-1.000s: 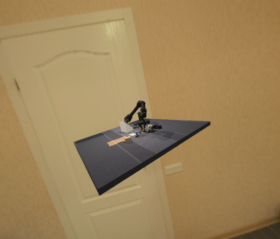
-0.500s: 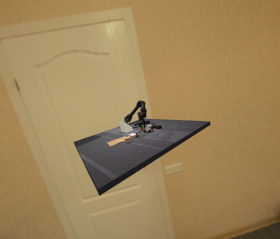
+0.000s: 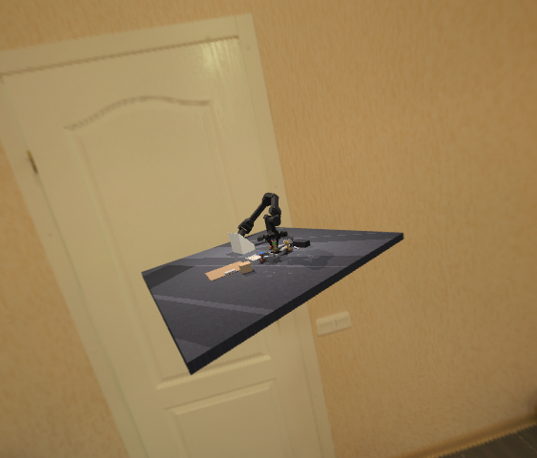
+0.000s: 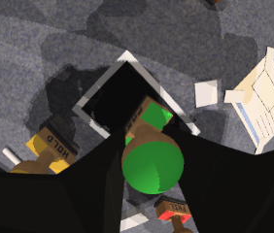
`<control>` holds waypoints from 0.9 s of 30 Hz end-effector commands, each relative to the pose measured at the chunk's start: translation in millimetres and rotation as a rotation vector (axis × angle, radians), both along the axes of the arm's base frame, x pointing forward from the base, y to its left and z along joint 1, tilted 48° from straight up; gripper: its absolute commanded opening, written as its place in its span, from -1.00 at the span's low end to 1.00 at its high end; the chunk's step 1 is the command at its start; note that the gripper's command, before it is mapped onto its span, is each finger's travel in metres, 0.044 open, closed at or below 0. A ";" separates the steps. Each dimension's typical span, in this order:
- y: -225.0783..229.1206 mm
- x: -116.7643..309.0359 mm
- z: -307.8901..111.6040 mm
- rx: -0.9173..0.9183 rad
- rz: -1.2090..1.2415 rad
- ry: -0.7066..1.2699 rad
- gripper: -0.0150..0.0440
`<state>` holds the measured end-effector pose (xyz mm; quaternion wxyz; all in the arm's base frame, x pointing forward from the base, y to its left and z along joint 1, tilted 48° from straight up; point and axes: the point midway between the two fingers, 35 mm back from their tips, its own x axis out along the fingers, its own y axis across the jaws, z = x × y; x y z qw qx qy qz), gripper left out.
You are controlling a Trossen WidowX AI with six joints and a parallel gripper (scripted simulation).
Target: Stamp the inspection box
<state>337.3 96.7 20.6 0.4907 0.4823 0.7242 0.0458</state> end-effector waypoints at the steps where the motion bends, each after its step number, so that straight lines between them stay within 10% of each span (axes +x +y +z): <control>1: 2.4 0.2 -0.6 0.003 0.001 0.001 -0.49; 27: -0.5 0.5 1.9 0.003 0.001 0.001 -0.49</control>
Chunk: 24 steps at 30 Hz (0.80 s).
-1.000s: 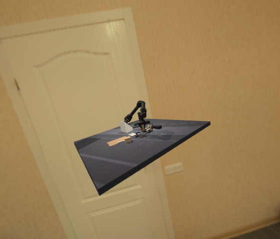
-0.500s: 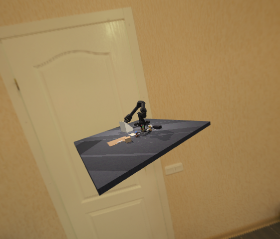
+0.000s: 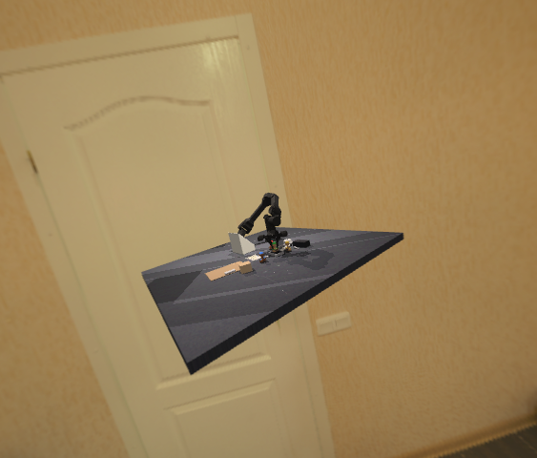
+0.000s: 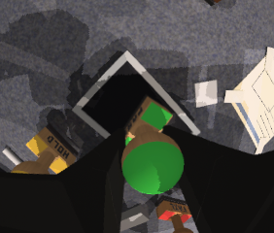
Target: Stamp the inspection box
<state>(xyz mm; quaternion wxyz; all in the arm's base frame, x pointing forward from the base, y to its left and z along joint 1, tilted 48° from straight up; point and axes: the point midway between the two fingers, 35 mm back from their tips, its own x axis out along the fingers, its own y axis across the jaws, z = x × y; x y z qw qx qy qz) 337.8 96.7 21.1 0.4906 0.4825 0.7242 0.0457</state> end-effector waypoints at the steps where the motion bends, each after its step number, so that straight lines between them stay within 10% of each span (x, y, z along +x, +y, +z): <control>1: -0.8 0.0 1.7 0.003 0.001 0.001 -0.49; 24: -12.5 1.6 11.7 0.001 0.001 0.001 -0.49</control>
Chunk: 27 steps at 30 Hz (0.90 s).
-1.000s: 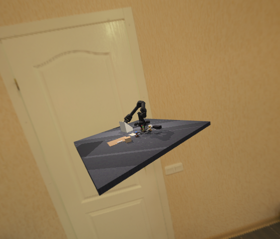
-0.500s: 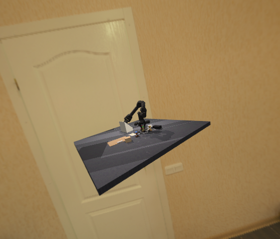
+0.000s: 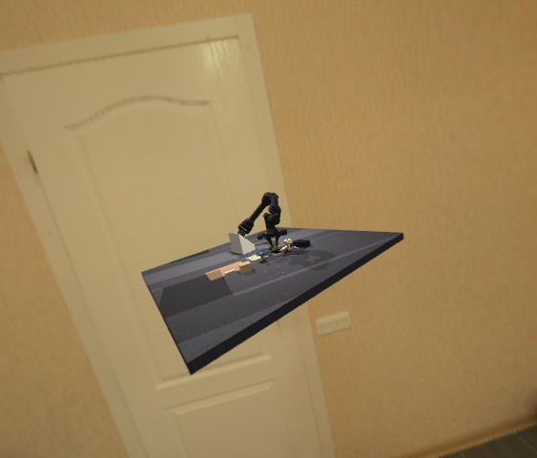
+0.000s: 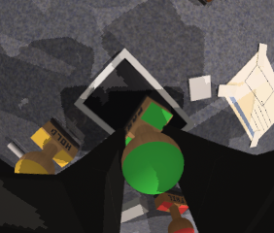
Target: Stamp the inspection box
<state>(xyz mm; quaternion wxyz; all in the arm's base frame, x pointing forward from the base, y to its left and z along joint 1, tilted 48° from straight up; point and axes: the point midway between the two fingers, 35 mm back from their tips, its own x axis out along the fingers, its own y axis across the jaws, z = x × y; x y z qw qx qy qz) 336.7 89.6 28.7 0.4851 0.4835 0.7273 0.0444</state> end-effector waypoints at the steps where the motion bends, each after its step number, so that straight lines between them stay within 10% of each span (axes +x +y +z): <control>1: -6.6 2.8 5.1 -0.003 0.000 -0.011 -0.49; 27: -35.1 4.4 30.0 -0.003 0.003 -0.014 -0.49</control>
